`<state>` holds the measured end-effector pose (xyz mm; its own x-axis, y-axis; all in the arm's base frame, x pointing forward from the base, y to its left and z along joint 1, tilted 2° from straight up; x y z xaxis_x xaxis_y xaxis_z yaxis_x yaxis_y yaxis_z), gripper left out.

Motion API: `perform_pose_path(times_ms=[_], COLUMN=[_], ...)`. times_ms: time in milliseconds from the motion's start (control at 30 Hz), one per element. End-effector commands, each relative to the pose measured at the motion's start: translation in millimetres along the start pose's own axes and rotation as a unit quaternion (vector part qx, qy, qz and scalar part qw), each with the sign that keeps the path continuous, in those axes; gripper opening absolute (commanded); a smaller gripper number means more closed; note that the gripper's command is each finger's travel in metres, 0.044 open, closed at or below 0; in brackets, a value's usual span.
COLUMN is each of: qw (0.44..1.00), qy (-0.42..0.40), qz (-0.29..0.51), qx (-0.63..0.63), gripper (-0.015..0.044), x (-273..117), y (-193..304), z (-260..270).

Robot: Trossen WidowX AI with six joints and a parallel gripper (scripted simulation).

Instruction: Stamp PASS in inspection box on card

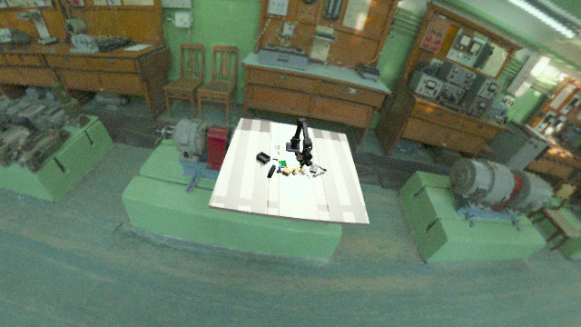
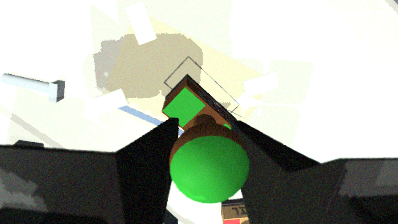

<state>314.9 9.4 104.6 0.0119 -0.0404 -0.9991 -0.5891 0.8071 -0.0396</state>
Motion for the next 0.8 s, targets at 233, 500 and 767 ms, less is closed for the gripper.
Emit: perform_pose_path(times_ms=[233,500,767], qw=[1.0,1.0,1.0], qy=[0.0,0.001,0.001], qz=[-0.001,-0.002,-0.002], qx=[0.001,0.001,0.001], gripper=[0.0,0.0,0.0], x=[8,13,18], y=[0,0,0], z=[0,-1,-1])
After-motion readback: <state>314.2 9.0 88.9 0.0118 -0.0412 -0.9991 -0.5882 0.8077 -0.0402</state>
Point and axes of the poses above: the point midway between the two fingers, 35 mm back from their tips, its own x axis out along the fingers, its own z axis across the jaws, y = z × x, the point moved 3 cm from there along -x, back along the fingers, and after that the axes turned 8 degrees about -x, right-handed, at the moved point
